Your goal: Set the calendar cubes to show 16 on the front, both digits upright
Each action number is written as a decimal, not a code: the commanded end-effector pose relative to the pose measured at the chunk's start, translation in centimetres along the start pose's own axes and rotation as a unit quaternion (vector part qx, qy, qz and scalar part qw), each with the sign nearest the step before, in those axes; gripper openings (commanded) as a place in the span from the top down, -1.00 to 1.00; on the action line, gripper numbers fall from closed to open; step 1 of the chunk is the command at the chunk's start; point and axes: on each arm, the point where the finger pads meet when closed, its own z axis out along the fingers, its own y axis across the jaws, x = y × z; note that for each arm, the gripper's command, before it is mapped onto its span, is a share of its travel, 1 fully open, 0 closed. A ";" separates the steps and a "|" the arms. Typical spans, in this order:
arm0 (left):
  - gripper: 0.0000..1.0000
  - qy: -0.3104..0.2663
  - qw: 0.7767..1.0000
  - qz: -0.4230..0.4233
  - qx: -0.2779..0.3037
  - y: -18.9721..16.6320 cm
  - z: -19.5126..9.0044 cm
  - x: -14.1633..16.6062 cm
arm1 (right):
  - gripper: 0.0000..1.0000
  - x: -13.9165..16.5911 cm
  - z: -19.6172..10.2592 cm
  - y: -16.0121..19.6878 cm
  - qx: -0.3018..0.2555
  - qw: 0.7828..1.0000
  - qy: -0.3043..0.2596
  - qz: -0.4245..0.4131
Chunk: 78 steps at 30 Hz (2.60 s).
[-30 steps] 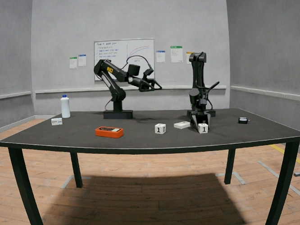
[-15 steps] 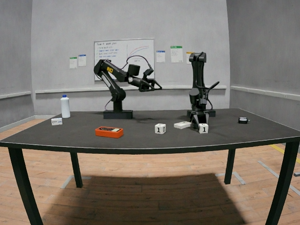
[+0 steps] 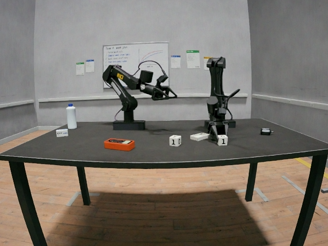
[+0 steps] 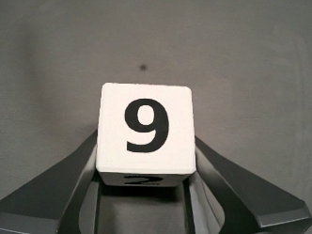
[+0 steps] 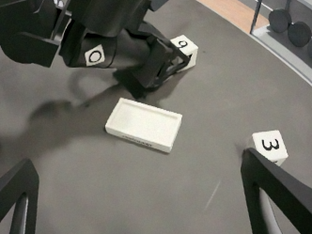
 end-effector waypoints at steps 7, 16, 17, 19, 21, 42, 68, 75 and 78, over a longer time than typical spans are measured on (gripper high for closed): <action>0.29 -0.022 1.000 -0.010 -0.001 -0.2 -1.5 -3.9 | -1.00 -0.5 0.1 -0.2 0.002 1.000 -0.007 -0.002; 0.29 -0.045 0.999 -0.020 0.006 -0.4 -3.0 -6.9 | -1.00 -0.5 0.1 -0.2 0.002 1.000 -0.007 -0.002; 0.29 -0.045 0.999 -0.020 0.006 -0.4 -3.0 -6.9 | -1.00 -0.5 0.1 -0.2 0.002 1.000 -0.007 -0.002; 0.29 -0.056 0.998 -0.024 0.009 -0.5 -2.5 -6.7 | -1.00 -0.5 0.1 -0.2 0.002 1.000 -0.007 -0.002; 0.29 -0.054 0.998 -0.023 0.008 -0.5 -2.0 -5.7 | -1.00 -0.5 0.1 -0.2 0.002 1.000 -0.007 -0.002; 0.29 0.045 0.994 0.099 -0.016 -0.1 0.4 0.1 | -1.00 -0.5 0.1 -0.2 0.002 1.000 -0.007 -0.002; 0.29 0.212 0.877 0.431 0.004 -3.5 4.1 -5.7 | -1.00 -0.5 0.1 -0.2 0.002 1.000 -0.007 -0.002; 0.29 0.299 0.786 0.539 0.043 -3.3 3.0 -5.7 | -1.00 -0.5 0.1 -0.2 0.002 1.000 -0.007 -0.002; 0.29 0.329 0.749 0.572 0.060 -3.1 2.5 -5.7 | -1.00 -0.5 0.1 -0.2 0.002 1.000 -0.007 -0.002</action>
